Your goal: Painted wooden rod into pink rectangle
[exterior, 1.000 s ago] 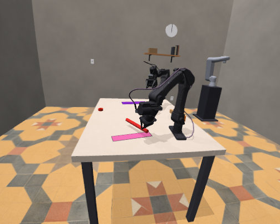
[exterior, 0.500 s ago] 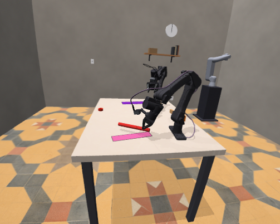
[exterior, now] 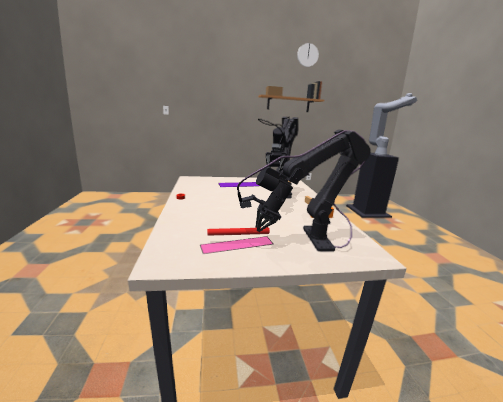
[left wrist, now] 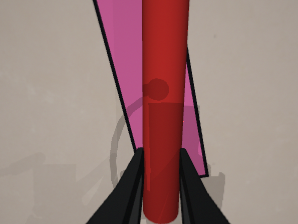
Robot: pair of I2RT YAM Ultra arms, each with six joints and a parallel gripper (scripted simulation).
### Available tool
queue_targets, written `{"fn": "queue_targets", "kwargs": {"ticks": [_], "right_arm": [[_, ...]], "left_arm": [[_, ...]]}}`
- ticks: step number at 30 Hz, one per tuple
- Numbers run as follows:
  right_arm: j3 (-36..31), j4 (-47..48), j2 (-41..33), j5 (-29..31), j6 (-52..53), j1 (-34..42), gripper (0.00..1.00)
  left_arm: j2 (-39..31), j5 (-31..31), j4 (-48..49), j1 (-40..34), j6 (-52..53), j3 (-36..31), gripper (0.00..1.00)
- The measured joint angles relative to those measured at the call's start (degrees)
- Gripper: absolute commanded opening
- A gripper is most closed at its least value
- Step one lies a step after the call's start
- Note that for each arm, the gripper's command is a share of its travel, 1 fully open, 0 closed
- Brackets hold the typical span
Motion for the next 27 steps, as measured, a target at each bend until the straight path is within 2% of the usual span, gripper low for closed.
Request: {"fn": "queue_targets", "kwargs": {"ticks": [10,27], "right_arm": [[0.0,0.3,0.1,0.0,0.0,0.0,0.52],[0.0,0.4,0.1,0.0,0.0,0.0,0.52]], "left_arm": [[0.0,-8.8,0.0,-7.1,-15.1,0.0,0.16],[2.0,-10.3,1.4,-7.9,-17.4,-0.1,0.16]]}}
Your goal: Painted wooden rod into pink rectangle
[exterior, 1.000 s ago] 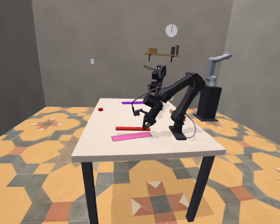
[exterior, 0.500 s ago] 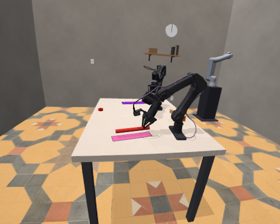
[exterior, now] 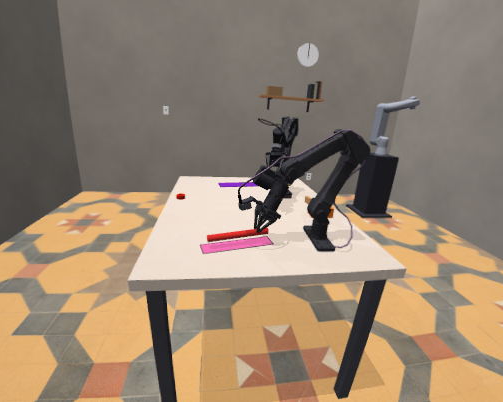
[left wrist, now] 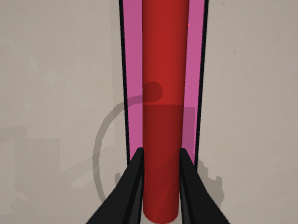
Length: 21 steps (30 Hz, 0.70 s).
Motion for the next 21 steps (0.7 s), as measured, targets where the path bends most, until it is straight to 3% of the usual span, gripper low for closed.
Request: {"fn": "queue_targets", "kwargs": {"ticks": [21], "right_arm": [[0.0,0.0,0.0,0.0,0.0,0.0,0.52]], "left_arm": [[1.9,-0.6,6.4,0.0,-0.6,-4.3,0.16]]}}
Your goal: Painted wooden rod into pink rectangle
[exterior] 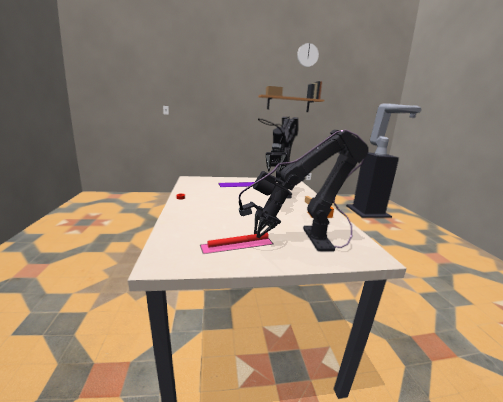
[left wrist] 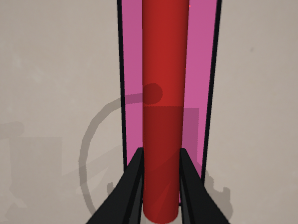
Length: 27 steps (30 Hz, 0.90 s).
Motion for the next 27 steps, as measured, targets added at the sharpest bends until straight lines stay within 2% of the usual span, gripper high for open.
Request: {"fn": "queue_targets", "kwargs": {"ticks": [27], "right_arm": [[0.0,0.0,0.0,0.0,0.0,0.0,0.52]], "left_arm": [[1.5,-0.1,3.7,0.0,-0.1,-1.6,0.16]]}}
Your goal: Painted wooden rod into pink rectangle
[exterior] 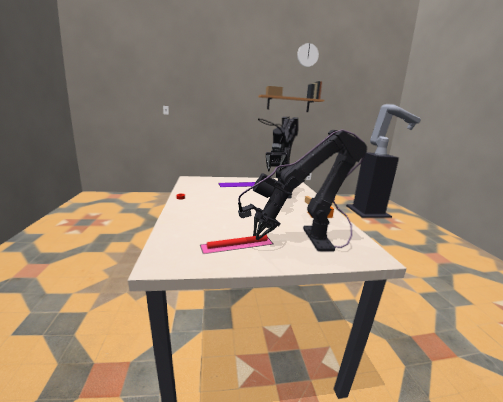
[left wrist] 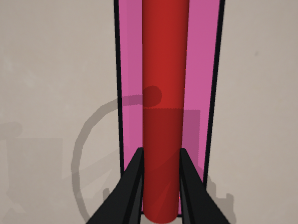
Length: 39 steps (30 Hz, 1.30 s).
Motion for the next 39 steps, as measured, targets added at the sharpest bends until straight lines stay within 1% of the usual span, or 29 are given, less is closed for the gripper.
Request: {"fn": "queue_targets", "kwargs": {"ticks": [1,2,3,4,13,21,25,26,35,39], "right_arm": [[0.0,0.0,0.0,0.0,0.0,0.0,0.52],[0.0,0.0,0.0,0.0,0.0,0.0,0.52],[0.0,0.0,0.0,0.0,0.0,0.0,0.52],[0.0,0.0,0.0,0.0,0.0,0.0,0.52],[0.0,0.0,0.0,0.0,0.0,0.0,0.52],[0.0,0.0,0.0,0.0,0.0,0.0,0.52],[0.0,0.0,0.0,0.0,0.0,0.0,0.52],[0.0,0.0,0.0,0.0,0.0,0.0,0.52],[0.0,0.0,0.0,0.0,0.0,0.0,0.52],[0.0,0.0,0.0,0.0,0.0,0.0,0.52]], "left_arm": [[0.0,0.0,0.1,0.0,0.0,0.0,0.27],[0.0,0.0,0.1,0.0,0.0,0.0,0.35],[0.0,0.0,0.2,0.0,0.0,0.0,0.46],[0.0,0.0,0.3,0.0,0.0,0.0,0.48],[-0.3,0.0,0.2,0.0,0.4,0.0,0.48],[-3.4,0.0,-2.4,0.0,0.5,0.3,0.48],[-5.6,-0.1,-4.8,0.0,0.4,1.3,0.93],[-6.2,-0.1,-5.6,0.0,0.3,1.6,1.00],[-13.0,-0.7,-14.9,-1.6,-0.8,5.2,1.00],[-13.5,-1.0,-17.5,-2.5,-1.6,5.3,1.00]]}}
